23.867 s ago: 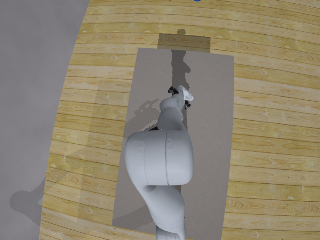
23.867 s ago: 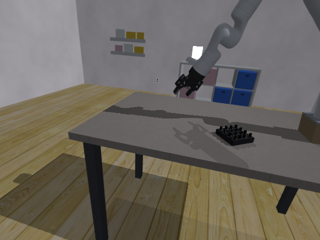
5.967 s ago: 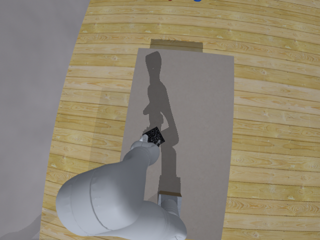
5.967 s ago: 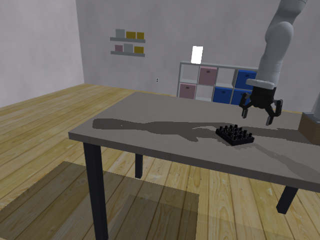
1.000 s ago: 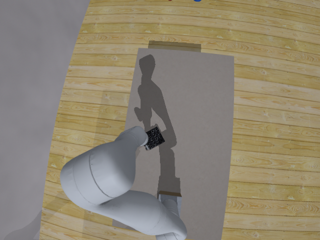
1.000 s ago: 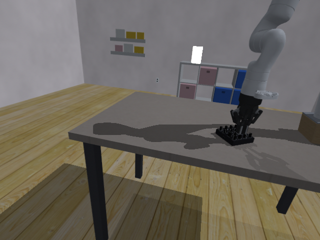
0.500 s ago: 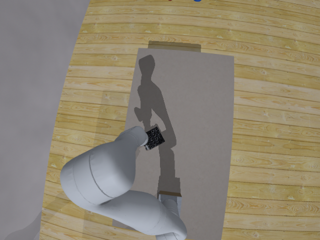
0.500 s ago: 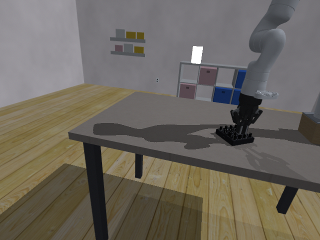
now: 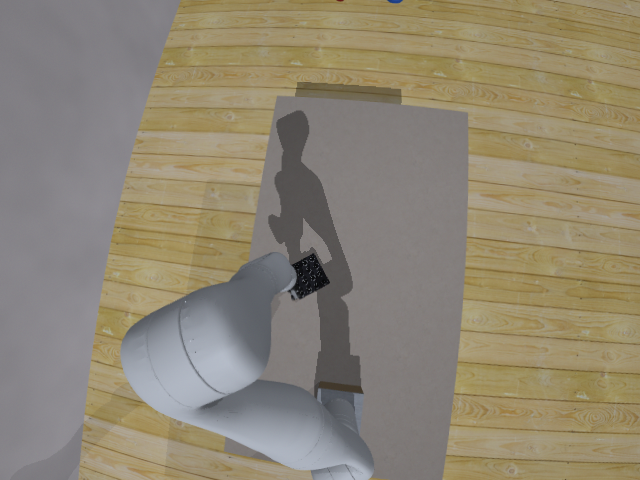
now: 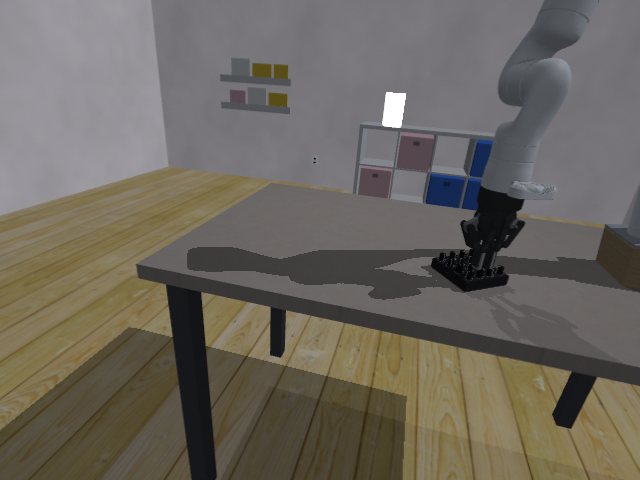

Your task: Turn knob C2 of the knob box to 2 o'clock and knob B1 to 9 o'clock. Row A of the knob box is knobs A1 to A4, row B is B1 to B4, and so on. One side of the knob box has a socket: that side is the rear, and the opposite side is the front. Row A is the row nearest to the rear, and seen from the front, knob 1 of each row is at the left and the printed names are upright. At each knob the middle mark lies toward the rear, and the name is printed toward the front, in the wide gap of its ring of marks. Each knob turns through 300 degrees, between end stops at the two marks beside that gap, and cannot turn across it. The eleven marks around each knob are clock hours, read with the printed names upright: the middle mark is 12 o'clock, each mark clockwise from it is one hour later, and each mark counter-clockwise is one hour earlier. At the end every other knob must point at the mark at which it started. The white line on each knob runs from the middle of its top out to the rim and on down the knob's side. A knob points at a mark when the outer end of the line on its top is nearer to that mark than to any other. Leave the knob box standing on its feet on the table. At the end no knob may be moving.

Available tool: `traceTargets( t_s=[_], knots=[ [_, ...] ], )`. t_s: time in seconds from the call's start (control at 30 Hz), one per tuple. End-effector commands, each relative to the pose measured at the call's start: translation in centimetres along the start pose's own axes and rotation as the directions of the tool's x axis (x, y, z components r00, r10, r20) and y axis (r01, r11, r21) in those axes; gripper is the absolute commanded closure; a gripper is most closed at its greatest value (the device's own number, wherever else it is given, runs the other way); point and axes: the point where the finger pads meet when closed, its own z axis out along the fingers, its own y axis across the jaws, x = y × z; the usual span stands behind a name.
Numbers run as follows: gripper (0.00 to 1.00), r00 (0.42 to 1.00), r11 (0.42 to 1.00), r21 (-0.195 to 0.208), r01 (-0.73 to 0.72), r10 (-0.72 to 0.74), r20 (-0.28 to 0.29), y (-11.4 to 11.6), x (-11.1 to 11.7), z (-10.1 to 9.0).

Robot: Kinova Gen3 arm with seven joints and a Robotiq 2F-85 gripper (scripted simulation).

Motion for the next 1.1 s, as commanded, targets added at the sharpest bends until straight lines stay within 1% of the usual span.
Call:
traceTargets(
  t_s=[0.0, 0.53, 1.07],
  knots=[
    [0.81, 1.000, 1.000, 0.000, 0.000, 0.000, 0.000, 0.0, 0.0, 0.1],
    [0.81, 1.000, 1.000, 0.000, 0.000, 0.000, 0.000, 0.0, 0.0, 1.2],
    [0.81, 1.000, 1.000, 0.000, 0.000, 0.000, 0.000, 0.0, 0.0, 1.2]
  ],
)
